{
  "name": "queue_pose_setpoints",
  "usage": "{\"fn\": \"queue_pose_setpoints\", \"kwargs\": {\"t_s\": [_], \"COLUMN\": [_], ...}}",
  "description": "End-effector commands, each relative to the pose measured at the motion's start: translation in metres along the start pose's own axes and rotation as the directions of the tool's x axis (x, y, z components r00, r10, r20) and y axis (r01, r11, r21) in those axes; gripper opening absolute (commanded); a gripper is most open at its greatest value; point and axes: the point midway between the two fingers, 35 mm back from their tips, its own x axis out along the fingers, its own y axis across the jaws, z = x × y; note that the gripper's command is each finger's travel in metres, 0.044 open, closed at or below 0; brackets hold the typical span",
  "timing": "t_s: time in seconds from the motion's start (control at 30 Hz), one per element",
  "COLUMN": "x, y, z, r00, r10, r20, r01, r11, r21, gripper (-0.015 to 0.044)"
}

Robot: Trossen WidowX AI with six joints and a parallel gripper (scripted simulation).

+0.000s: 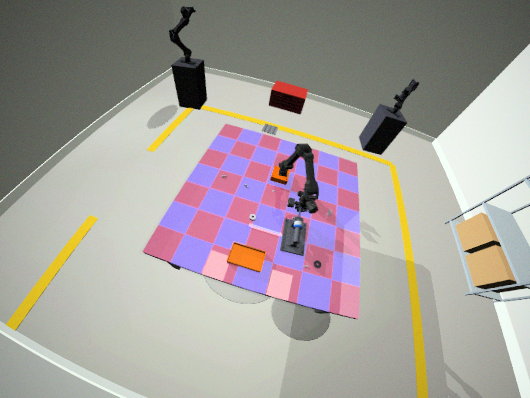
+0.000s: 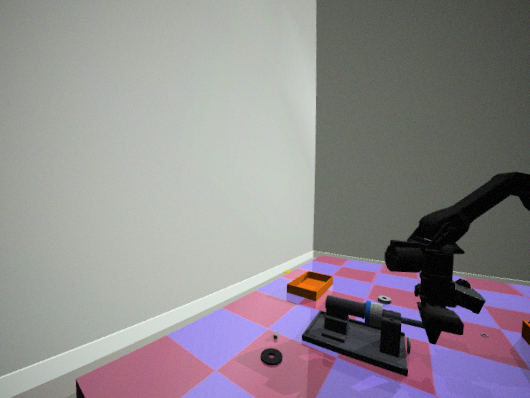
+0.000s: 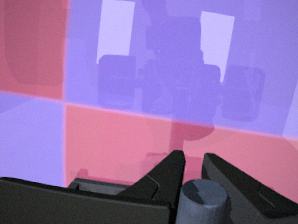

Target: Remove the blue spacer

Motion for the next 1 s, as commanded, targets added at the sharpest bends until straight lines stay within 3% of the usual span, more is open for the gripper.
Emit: {"fn": "queue_pose_setpoints", "kwargs": {"t_s": [0.0, 0.97], "x": [-0.0002, -0.0001], "y": [-0.0002, -0.0002], "z": [0.0015, 0.0052], "r00": [1.000, 1.000], "r10": [-0.002, -0.002], "r20": [0.003, 0.004], "r01": [0.002, 0.002], "r11": [1.000, 1.000], "r21": [0.003, 0.003], "gripper": [0.0000, 0.0000]}}
